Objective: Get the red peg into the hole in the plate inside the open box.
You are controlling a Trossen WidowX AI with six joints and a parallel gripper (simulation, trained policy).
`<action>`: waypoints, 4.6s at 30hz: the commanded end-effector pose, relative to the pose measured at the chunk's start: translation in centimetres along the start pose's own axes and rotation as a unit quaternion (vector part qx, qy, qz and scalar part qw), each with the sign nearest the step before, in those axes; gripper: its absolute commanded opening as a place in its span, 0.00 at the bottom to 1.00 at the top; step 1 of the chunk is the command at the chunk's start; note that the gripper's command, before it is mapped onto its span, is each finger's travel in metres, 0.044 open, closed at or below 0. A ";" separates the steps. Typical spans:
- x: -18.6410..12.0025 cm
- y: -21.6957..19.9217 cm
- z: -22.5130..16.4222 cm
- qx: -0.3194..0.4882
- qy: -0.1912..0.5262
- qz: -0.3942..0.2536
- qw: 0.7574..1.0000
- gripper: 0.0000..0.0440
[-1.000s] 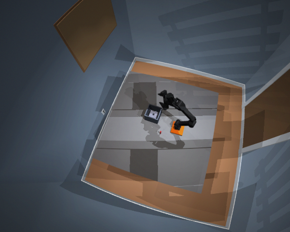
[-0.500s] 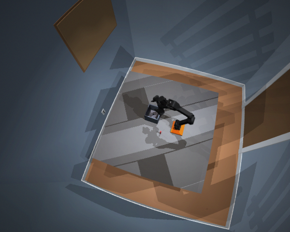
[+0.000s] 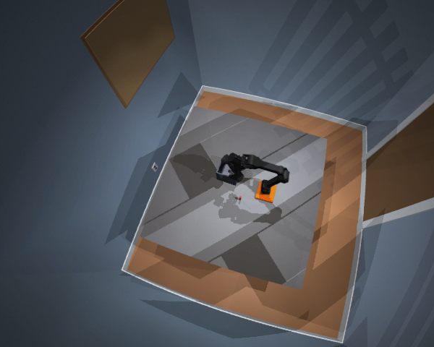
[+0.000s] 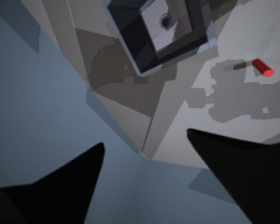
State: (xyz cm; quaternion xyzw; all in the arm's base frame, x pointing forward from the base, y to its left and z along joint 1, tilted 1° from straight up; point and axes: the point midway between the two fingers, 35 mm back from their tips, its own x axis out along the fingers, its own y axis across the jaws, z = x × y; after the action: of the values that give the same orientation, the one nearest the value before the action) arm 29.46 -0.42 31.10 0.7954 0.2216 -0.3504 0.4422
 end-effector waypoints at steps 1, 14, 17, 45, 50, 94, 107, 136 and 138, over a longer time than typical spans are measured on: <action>1.5 -2.3 -1.0 -0.026 0.009 -0.049 0.998 1.00; 4.5 -9.9 -2.7 -0.120 0.016 -0.189 0.975 1.00; 4.9 -11.6 -2.8 -0.142 0.014 -0.219 0.965 1.00; 8.0 -22.7 1.6 -0.276 -0.030 -0.394 0.876 1.00; 8.9 -23.9 2.8 -0.278 -0.034 -0.406 0.870 1.00; 11.5 -22.8 2.4 -0.316 0.021 -0.344 0.884 0.00; 7.4 -17.4 1.5 -0.333 0.045 -0.268 0.903 0.00; 4.4 -8.5 7.4 -0.348 -0.046 -0.212 0.912 0.00; 4.5 -8.1 7.9 -0.346 -0.049 -0.215 0.912 0.00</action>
State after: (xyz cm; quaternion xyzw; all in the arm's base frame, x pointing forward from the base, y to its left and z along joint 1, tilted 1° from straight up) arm 23.98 -1.75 20.50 0.5130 0.4726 -0.3680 0.6149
